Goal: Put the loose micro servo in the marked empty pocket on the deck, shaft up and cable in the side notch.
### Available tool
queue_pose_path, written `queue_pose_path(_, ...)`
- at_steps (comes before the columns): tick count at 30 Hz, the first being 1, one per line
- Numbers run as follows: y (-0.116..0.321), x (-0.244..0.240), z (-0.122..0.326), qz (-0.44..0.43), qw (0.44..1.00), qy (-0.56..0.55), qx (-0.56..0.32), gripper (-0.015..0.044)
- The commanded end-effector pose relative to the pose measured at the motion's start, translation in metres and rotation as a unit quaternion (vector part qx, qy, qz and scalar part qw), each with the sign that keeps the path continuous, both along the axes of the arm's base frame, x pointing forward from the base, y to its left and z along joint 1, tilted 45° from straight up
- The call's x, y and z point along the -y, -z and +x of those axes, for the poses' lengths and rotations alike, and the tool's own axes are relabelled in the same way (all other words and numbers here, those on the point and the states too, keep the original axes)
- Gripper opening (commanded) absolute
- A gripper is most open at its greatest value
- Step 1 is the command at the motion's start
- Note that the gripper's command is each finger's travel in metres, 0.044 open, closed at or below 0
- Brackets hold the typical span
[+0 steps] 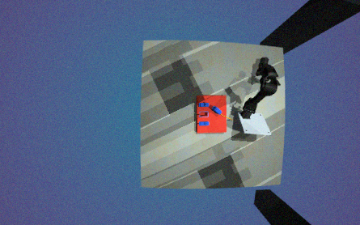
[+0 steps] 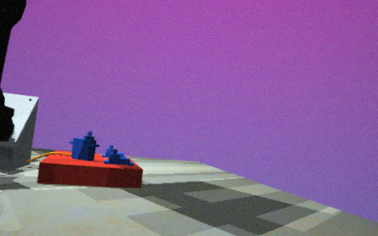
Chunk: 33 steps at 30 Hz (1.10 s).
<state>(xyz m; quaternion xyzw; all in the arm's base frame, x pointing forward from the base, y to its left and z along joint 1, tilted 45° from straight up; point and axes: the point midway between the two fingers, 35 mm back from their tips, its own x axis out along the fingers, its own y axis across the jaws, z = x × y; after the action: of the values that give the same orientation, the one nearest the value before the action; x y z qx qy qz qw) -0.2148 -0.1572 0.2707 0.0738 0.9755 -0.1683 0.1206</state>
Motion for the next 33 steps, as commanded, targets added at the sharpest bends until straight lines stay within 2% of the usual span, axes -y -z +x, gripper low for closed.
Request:
queue_pose_path(1,0.006,0.03,0.02,-0.012,0.998,-0.064,0.018,0.044)
queue_pose_path(19,0.03,0.115,0.133,-0.041,0.949,-0.298,0.096,0.044)
queue_pose_path(25,0.038,0.129,0.182,-0.012,0.917,-0.38,0.121,0.044)
queue_pose_path(33,0.04,0.133,0.22,-0.014,0.892,-0.432,0.134,0.044)
